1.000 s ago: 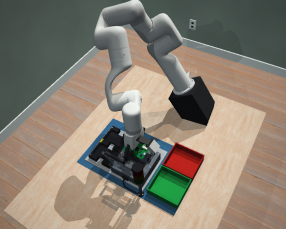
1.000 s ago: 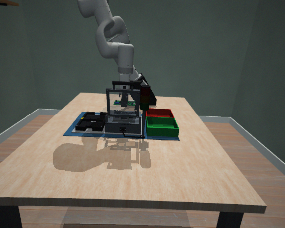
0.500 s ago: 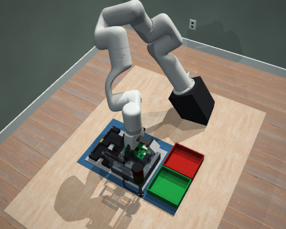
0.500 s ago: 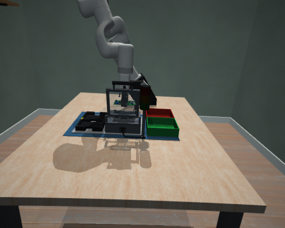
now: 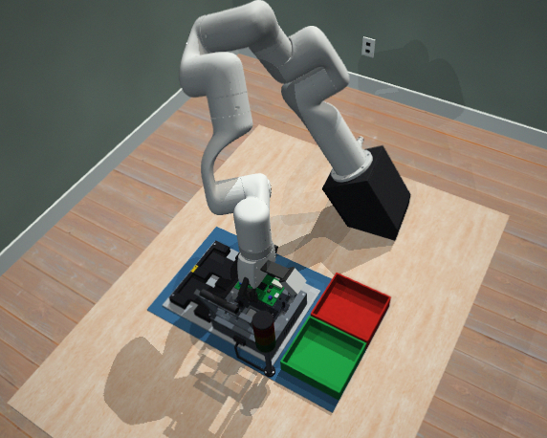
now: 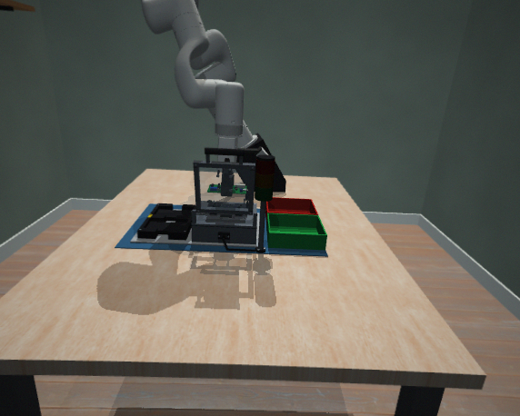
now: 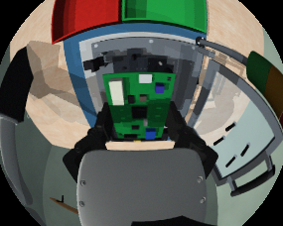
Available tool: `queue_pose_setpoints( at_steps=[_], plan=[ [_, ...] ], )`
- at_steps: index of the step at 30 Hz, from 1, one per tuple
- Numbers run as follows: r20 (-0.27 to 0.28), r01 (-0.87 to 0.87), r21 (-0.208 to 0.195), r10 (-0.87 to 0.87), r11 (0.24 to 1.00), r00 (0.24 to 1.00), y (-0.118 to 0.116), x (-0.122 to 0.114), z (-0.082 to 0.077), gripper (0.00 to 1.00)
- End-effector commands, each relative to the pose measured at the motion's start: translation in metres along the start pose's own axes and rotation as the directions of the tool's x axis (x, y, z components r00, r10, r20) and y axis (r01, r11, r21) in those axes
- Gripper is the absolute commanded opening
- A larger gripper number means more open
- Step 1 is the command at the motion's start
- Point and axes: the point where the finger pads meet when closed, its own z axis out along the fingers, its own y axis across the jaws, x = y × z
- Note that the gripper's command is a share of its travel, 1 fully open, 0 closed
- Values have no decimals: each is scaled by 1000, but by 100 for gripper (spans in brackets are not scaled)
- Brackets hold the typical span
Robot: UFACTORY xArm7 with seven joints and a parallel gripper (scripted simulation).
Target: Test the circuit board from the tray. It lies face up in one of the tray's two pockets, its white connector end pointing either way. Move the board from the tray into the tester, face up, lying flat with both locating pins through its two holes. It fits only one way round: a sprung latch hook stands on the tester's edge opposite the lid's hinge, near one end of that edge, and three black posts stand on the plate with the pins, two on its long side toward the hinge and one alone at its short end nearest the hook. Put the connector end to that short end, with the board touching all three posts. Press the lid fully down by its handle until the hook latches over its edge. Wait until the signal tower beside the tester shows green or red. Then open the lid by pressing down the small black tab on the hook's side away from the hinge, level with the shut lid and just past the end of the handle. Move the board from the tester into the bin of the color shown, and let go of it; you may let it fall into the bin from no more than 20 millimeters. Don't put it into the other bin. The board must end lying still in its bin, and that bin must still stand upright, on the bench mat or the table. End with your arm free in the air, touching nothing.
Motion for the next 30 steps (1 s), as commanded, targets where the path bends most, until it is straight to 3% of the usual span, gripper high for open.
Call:
queue_pose_setpoints(
  at_steps=[1, 12, 30],
  plan=[
    [-2, 0, -4, 0, 1000, 1000, 1, 1, 4, 79],
    [-2, 0, -4, 0, 1000, 1000, 2, 1, 24, 79],
    [-2, 0, -4, 0, 1000, 1000, 2, 2, 40, 79]
  ],
)
